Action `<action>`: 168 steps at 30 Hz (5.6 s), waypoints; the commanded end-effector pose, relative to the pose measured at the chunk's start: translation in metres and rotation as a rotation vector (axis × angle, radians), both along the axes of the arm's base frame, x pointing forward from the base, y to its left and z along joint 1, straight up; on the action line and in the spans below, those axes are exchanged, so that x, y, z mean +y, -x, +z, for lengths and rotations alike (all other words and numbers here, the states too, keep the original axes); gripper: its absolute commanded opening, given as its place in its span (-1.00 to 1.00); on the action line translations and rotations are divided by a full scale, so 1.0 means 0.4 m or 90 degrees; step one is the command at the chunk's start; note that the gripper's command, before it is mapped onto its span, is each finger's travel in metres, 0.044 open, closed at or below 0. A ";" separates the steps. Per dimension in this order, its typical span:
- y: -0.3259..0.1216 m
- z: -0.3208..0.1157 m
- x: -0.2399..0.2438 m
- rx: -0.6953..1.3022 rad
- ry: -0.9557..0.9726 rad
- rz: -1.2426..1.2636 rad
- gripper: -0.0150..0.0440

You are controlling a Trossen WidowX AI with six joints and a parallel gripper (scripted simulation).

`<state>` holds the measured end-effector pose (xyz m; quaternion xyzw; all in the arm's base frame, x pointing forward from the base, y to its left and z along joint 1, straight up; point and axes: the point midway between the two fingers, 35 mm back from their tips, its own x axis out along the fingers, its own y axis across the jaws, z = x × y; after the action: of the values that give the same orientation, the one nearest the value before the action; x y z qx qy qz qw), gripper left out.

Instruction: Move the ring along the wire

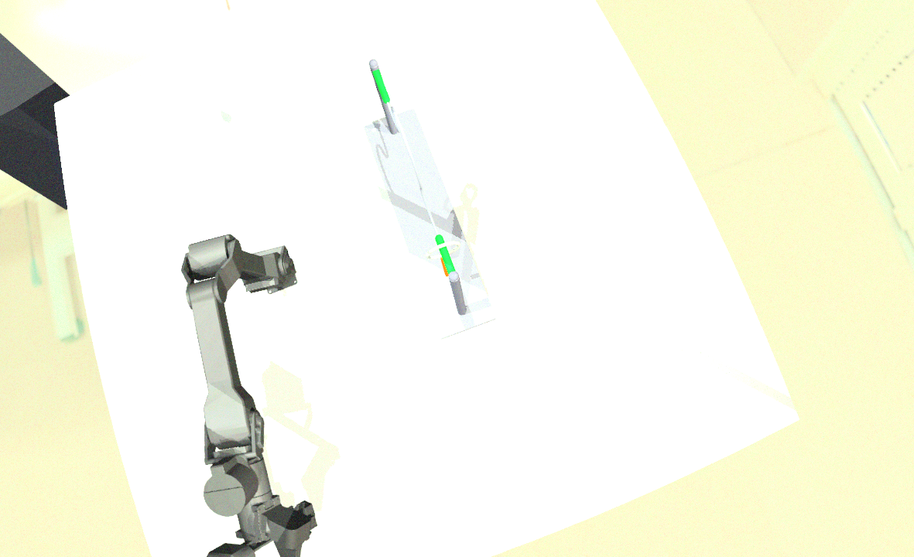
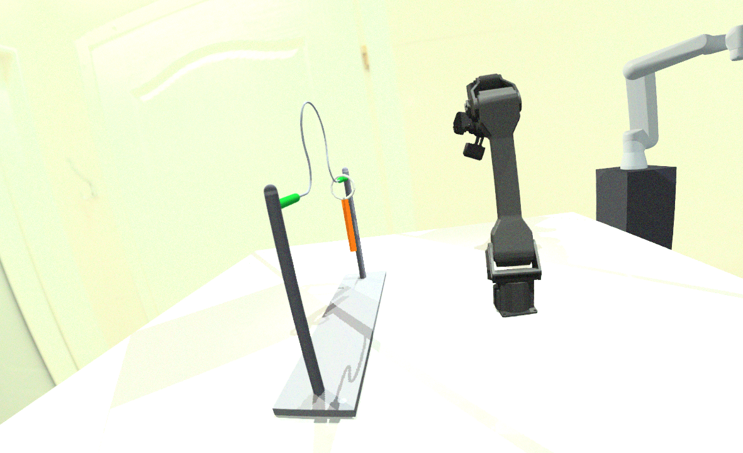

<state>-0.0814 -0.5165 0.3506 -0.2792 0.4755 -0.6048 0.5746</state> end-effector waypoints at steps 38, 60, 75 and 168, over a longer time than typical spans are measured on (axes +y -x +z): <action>-0.595 -0.551 0.440 -0.477 -0.197 0.616 0.05; -0.662 -0.662 0.925 -0.662 -0.440 0.875 0.05; -0.759 -0.581 0.914 -0.657 -0.440 0.874 0.05; -0.987 -0.551 0.919 -0.668 -0.433 0.880 0.05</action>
<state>0.3131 -0.1481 0.1291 -0.0079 0.0364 -0.0038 0.9993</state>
